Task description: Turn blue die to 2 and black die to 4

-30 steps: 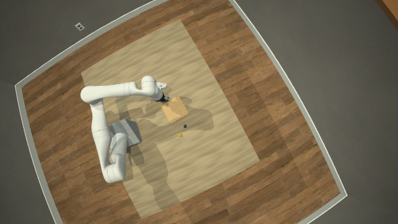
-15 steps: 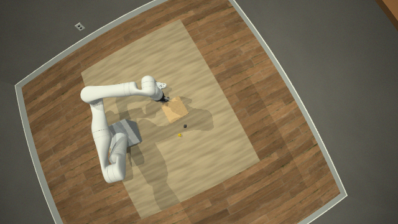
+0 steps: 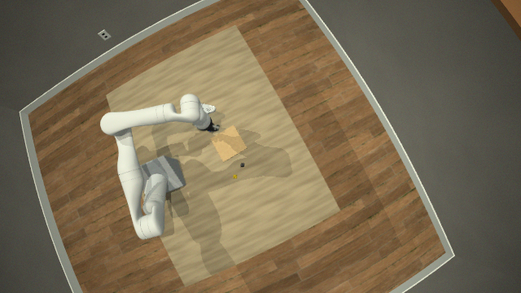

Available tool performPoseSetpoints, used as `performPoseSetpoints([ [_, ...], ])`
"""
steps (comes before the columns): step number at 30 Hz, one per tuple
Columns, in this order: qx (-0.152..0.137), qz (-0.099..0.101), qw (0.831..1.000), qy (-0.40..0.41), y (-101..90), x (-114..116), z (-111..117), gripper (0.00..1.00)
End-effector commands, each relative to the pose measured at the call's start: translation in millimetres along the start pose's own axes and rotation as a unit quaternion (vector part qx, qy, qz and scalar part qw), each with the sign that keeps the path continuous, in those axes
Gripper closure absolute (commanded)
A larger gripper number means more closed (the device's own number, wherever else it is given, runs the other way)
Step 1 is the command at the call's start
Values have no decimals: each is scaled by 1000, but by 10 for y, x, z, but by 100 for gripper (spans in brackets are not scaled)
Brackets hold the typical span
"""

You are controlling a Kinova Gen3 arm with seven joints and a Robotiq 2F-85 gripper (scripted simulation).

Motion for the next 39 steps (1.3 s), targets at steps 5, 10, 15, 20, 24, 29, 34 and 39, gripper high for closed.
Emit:
performPoseSetpoints([
  [5, 8, 2, 1000, -1, -412, -8, 24, 89],
  [10, 8, 2, 1000, -1, -479, -8, 23, 89],
  [15, 8, 2, 1000, -1, -479, -8, 23, 89],
  [20, 8, 2, 1000, -3, -476, -2, 57, 89],
  [24, 8, 1, 1000, -23, -434, 47, 422, 89],
  [29, 8, 2, 999, -34, -407, 58, 603, 89],
  [34, 9, 2, 999, -34, -407, 57, 601, 89],
  [39, 18, 2, 999, -34, -404, 56, 588, 89],
])
Point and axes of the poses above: the point where the finger pads meet when closed, its own y axis out along the fingers, its own x axis across the jaws, z = x × y, the point moved 8 cm from there along -y, back along the fingers, and after that the axes turned 5 degrees about -y, right-handed, at the moved point
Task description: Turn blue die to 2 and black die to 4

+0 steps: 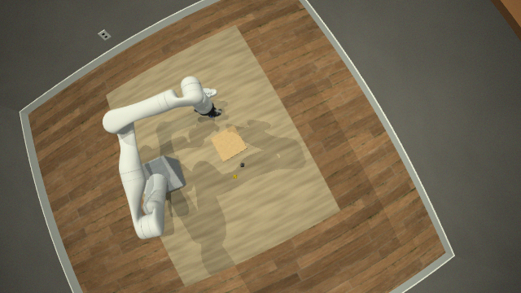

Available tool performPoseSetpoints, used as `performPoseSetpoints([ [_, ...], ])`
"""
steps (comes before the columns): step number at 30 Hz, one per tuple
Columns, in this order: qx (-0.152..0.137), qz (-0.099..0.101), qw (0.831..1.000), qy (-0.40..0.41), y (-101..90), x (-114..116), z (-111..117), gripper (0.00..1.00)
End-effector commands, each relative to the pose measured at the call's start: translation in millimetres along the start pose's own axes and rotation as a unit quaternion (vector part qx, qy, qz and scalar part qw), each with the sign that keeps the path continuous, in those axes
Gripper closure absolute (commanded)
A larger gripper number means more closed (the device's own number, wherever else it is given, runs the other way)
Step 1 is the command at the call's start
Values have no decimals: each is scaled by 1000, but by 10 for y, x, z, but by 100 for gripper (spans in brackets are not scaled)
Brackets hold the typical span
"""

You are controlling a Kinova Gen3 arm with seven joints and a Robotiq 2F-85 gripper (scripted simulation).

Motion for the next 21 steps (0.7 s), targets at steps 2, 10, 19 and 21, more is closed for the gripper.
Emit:
performPoseSetpoints([
  [2, 11, 0, 1000, 1, -10, -4, -22, 89],
  [10, 56, -5, 998, 1, -3, -10, -107, 89],
  [19, 149, -12, 989, 1, 41, -29, -274, 89],
  [21, 176, -14, 984, 1, 57, -33, -321, 89],
])
Point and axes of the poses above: the point where the finger pads meet when closed, its own y axis out along the fingers, its own x axis across the jaws, z = x × y, the point moved 8 cm from there along -y, back along the fingers, and after that the axes turned 5 degrees about -y, right-handed, at the moved point
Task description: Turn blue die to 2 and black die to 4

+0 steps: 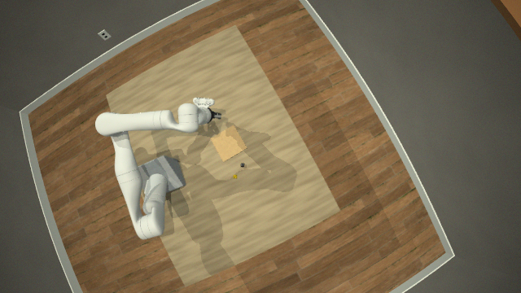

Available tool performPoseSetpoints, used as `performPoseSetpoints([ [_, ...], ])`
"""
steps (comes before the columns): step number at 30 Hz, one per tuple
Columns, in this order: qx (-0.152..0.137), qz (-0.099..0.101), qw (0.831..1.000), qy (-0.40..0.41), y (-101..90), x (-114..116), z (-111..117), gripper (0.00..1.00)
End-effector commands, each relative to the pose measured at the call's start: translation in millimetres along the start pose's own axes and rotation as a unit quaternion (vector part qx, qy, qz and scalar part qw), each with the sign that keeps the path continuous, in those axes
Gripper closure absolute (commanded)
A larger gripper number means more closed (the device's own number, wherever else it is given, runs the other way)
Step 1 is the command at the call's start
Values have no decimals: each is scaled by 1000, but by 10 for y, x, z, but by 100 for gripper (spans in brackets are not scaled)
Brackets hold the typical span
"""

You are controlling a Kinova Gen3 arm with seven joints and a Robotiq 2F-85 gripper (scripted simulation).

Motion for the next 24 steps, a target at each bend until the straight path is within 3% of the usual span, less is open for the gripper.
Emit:
performPoseSetpoints([
  [1, 28, -8, 1000, 9, -40, -26, -121, 89],
  [5, 81, -11, 997, 9, -24, -40, -216, 89],
  [7, 81, -11, 997, 9, -24, -40, -216, 89],
  [10, 119, -14, 993, 9, -11, -48, -288, 89],
  [22, 253, -27, 967, 9, 74, -73, -527, 89],
  [24, 253, -27, 967, 9, 74, -73, -527, 89],
])
Point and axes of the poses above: the point where the finger pads meet when closed, its own y axis out along the fingers, its own x axis across the jaws, z = x × y, the point moved 8 cm from there along -y, back along the fingers, and after that the axes turned 5 degrees about -y, right-handed, at the moved point
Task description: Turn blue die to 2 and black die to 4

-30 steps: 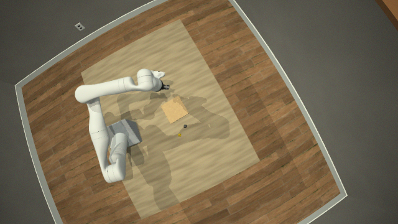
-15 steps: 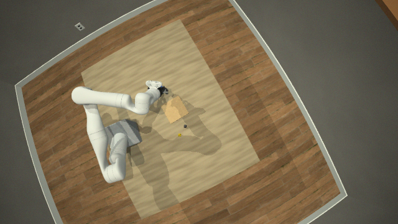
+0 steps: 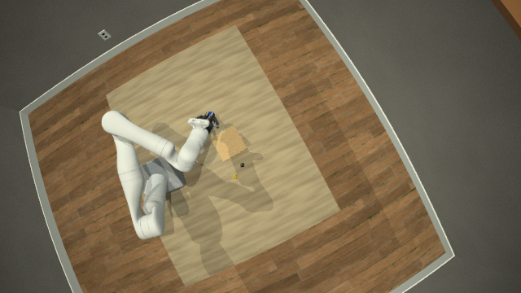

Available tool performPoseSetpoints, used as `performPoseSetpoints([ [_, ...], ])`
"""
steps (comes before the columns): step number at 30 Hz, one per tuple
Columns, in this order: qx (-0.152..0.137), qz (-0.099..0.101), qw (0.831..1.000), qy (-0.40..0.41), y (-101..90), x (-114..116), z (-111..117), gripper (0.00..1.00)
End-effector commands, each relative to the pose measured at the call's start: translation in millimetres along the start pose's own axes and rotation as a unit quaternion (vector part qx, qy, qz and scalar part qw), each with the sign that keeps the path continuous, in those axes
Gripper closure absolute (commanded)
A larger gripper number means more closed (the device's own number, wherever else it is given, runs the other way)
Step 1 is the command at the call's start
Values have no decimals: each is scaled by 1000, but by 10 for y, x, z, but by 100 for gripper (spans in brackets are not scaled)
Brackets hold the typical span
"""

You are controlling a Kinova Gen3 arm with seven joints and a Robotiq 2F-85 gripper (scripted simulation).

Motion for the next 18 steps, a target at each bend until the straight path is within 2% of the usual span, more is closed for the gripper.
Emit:
performPoseSetpoints([
  [1, 4, -4, 1000, 9, -3, 25, -102, 89],
  [10, 73, -11, 997, 8, -3, 16, -226, 89],
  [15, 95, -14, 995, 7, -4, 14, -267, 89],
  [18, 99, -14, 995, 7, -5, 14, -273, 89],
])
Point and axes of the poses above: the point where the finger pads meet when closed, its own y axis out along the fingers, its own x axis across the jaws, z = x × y, the point moved 8 cm from there along -y, back along the fingers, and after that the axes turned 5 degrees about -y, right-handed, at the moved point
